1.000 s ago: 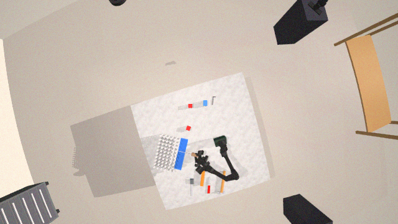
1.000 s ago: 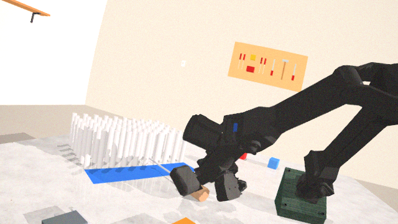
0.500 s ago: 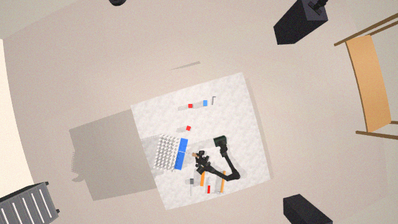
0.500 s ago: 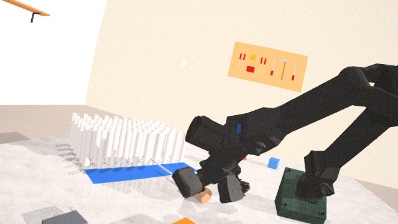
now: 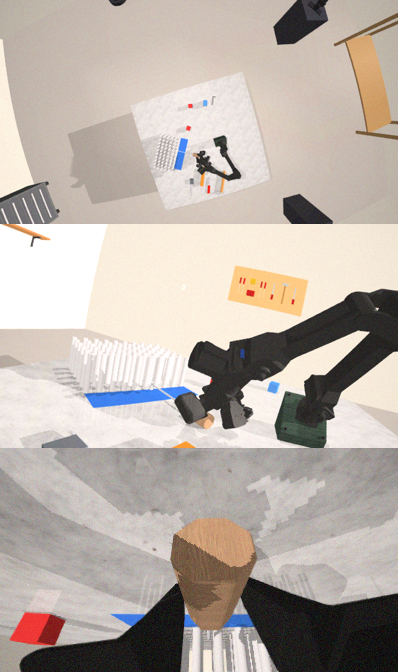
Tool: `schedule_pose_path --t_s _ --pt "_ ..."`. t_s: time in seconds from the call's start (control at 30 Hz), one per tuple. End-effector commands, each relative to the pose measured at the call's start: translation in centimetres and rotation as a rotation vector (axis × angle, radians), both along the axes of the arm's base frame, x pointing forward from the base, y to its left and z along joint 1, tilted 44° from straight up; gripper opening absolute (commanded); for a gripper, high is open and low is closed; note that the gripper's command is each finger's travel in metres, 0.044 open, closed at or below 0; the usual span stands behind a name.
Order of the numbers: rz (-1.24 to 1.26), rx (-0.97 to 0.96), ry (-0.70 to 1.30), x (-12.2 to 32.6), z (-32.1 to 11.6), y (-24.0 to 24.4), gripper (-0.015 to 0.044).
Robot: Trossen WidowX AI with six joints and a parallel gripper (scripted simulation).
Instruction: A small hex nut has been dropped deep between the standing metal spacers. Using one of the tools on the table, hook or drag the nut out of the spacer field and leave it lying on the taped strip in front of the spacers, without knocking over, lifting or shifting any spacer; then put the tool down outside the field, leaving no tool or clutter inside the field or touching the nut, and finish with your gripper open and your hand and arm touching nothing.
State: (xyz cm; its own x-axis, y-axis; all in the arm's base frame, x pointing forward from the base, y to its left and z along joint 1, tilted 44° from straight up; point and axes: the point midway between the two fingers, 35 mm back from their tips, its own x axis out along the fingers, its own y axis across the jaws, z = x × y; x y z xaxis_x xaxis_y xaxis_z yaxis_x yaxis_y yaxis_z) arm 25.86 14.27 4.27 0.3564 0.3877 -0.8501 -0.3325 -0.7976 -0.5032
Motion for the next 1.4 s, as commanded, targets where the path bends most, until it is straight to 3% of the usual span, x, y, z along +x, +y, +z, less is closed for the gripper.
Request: schedule_pose_path --t_s 0.0,1.37 --pt "-0.008 -0.001 0.002 -0.3 0.0 -0.1 0.0000" --pt "-0.003 0.000 -0.004 -0.5 1.7 -0.8 0.0000"
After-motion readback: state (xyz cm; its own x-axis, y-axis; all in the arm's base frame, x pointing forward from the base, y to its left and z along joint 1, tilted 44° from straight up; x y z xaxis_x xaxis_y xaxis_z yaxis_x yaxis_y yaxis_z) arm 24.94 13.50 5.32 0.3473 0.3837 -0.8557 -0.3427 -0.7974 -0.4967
